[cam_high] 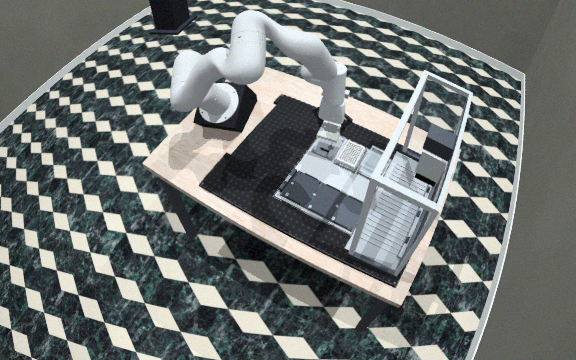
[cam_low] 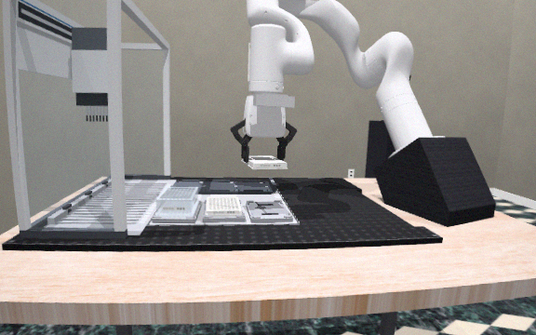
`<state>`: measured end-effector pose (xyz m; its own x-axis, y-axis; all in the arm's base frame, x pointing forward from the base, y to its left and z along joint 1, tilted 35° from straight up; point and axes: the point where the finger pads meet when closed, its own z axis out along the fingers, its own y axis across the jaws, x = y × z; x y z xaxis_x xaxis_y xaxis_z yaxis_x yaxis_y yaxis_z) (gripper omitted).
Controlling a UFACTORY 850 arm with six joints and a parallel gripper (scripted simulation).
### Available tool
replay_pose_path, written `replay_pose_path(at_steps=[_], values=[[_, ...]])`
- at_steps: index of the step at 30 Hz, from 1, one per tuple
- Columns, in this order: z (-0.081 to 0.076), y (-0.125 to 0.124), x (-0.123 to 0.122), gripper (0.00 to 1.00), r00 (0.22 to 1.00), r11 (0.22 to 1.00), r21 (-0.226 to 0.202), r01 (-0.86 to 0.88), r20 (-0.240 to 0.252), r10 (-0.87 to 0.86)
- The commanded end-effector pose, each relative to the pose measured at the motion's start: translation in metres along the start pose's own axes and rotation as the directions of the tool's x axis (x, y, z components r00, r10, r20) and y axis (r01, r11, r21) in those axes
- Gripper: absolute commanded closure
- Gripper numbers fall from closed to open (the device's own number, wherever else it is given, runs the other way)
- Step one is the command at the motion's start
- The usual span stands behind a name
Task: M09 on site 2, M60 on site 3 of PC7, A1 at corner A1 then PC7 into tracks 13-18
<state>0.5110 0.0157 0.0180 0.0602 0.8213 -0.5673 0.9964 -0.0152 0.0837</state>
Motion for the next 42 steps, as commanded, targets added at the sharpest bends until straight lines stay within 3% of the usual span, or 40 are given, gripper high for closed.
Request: replay_pose_path(at_steps=[1, 8, 18, 20, 35, 37, 42], values=[[-0.001, 0.011, -0.016, 1.00, 0.991, 0.991, 0.008, 0.134, -0.004, -0.134], [0.000, 0.024, -0.038, 1.00, 0.955, 0.955, 0.007, 0.297, -0.005, -0.297], [0.000, 0.050, -0.080, 1.00, 0.805, 0.805, 0.005, 0.593, -0.007, -0.593], [0.000, 0.050, -0.080, 1.00, 0.805, 0.805, 0.005, 0.593, -0.007, -0.593], [0.001, 0.090, -0.144, 1.00, 0.423, 0.423, 0.001, 0.906, -0.008, -0.906], [0.001, 0.090, -0.144, 1.00, 0.423, 0.423, 0.001, 0.906, -0.008, -0.906], [0.001, 0.103, -0.166, 1.00, 0.266, 0.266, 0.000, 0.964, -0.008, -0.964]])
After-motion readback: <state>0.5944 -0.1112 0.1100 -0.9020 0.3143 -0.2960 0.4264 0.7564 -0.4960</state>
